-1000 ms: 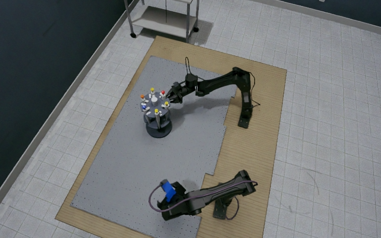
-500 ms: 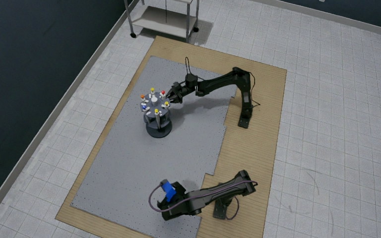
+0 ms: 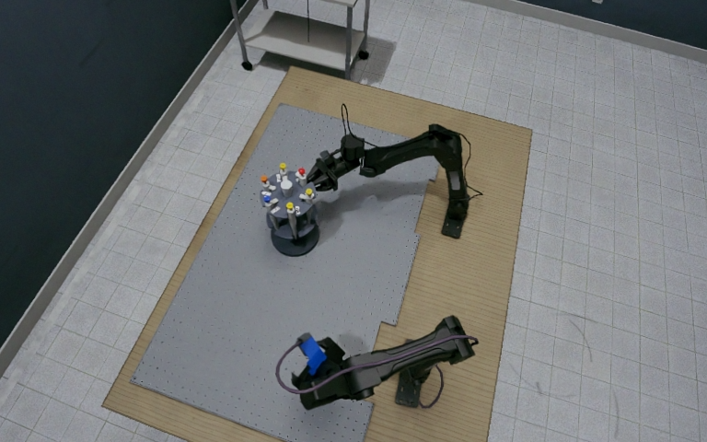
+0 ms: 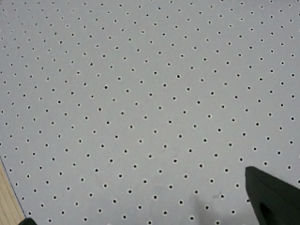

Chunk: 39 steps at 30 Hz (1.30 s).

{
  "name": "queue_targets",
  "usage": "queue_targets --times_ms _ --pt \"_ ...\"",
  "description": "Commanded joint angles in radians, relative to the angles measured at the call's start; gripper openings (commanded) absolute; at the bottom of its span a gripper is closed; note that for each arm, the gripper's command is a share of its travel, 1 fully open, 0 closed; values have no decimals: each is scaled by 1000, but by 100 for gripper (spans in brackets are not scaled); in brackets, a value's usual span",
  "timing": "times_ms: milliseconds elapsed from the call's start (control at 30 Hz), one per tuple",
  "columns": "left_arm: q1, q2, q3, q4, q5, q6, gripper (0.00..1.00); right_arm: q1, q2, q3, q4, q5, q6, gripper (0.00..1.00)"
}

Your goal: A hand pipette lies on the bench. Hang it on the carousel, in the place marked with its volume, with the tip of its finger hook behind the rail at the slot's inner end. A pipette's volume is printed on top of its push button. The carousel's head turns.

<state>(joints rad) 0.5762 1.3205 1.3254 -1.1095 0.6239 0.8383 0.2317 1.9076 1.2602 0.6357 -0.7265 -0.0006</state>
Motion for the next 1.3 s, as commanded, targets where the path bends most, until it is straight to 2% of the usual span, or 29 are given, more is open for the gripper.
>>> queue_targets --times_ms 0,33,67,167,1267 --pt "6 -5 14 13 20 9 100 -33 25 63 -15 -122 4 12" --pt "6 -5 14 13 20 9 100 -33 25 63 -15 -122 4 12" --pt "6 -5 14 13 20 9 100 -43 46 93 -24 -174 5 12" --pt "6 -5 14 13 20 9 100 -41 22 103 -30 -184 3 12" --pt "6 -5 14 13 20 9 100 -29 17 105 -30 -187 2 12"
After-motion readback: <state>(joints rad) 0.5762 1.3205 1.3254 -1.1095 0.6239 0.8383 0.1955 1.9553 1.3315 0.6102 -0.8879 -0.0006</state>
